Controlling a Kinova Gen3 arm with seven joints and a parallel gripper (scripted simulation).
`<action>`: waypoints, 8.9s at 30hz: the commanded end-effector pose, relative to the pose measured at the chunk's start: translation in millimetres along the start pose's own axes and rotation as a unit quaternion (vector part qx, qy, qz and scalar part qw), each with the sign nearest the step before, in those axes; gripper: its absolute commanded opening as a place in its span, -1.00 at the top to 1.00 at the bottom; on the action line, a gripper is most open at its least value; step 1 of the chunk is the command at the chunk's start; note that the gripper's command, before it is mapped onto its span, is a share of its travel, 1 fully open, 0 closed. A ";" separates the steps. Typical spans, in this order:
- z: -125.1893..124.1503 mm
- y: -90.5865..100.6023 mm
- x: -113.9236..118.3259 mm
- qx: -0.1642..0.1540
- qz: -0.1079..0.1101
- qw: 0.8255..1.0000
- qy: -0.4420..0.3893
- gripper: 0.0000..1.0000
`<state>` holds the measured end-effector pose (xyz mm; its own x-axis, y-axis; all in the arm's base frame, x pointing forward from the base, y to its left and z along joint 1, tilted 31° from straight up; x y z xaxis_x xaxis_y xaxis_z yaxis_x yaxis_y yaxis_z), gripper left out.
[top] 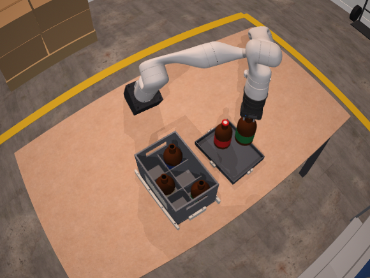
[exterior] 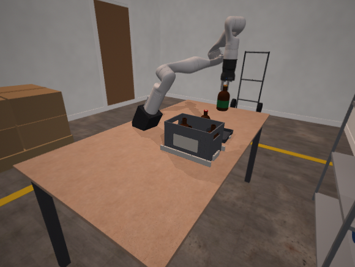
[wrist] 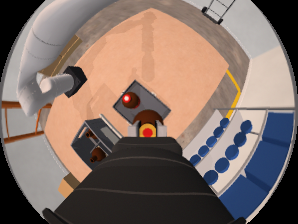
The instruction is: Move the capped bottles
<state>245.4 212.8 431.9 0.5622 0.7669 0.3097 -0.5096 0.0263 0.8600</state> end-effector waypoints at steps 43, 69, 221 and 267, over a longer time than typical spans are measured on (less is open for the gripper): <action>-5.2 -69.2 4.1 0.001 0.001 1.000 0.007 1.00; -5.1 -113.1 3.3 0.000 0.000 1.000 0.007 1.00; -4.9 -176.8 4.1 0.000 0.000 1.000 0.007 -1.00; -5.0 -121.3 4.4 -0.001 -0.002 1.000 0.007 -1.00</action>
<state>307.2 215.6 324.1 0.5573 0.7754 0.2968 -0.5063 0.0341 0.8617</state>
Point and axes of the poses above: the point where the finger pads meet when closed, its own y axis back along the fingers, its own x axis across the jaws, z = x × y, the point moved 7 cm from there along y, back along the fingers, and after that the axes turned 2 degrees about y, right-handed, at the moved point
